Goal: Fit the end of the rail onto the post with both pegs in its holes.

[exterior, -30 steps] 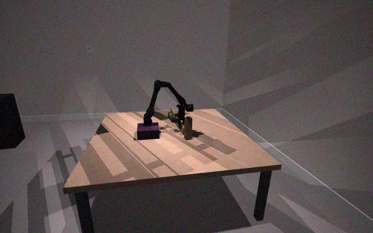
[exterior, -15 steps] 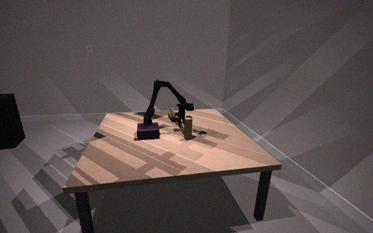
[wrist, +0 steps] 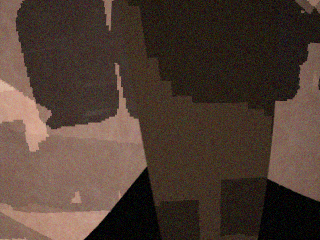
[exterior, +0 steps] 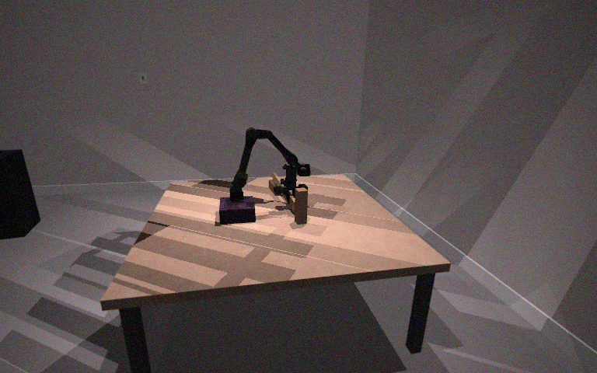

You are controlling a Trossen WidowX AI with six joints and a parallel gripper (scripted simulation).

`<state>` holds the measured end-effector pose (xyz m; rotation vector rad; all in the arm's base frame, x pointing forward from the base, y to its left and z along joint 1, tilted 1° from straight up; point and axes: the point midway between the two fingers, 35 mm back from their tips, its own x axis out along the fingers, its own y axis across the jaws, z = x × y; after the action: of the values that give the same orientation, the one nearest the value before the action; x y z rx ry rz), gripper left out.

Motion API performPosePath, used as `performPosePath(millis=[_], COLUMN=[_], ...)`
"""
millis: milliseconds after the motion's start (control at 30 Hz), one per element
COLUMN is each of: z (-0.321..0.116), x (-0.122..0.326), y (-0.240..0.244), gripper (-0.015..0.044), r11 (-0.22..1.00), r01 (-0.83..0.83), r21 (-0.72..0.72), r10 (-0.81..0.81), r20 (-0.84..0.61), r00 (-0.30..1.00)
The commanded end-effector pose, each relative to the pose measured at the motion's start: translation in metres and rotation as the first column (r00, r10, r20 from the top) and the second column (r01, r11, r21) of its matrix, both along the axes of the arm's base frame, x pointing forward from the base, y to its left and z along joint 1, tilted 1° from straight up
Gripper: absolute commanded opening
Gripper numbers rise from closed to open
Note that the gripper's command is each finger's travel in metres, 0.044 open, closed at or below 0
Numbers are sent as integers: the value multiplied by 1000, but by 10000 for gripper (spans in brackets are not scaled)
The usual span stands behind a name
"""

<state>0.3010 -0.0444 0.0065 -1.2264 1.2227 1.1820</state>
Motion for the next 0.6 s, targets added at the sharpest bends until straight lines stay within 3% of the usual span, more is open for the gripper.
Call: performPosePath(millis=[0, 567], z=[6, 14], x=[4, 4], y=[1, 1], gripper=[0, 0], r11=[1000, 1000], r01=[-1, -1], r21=[8, 8], r10=[1, 1], r20=[15, 15], r00=[1000, 1000])
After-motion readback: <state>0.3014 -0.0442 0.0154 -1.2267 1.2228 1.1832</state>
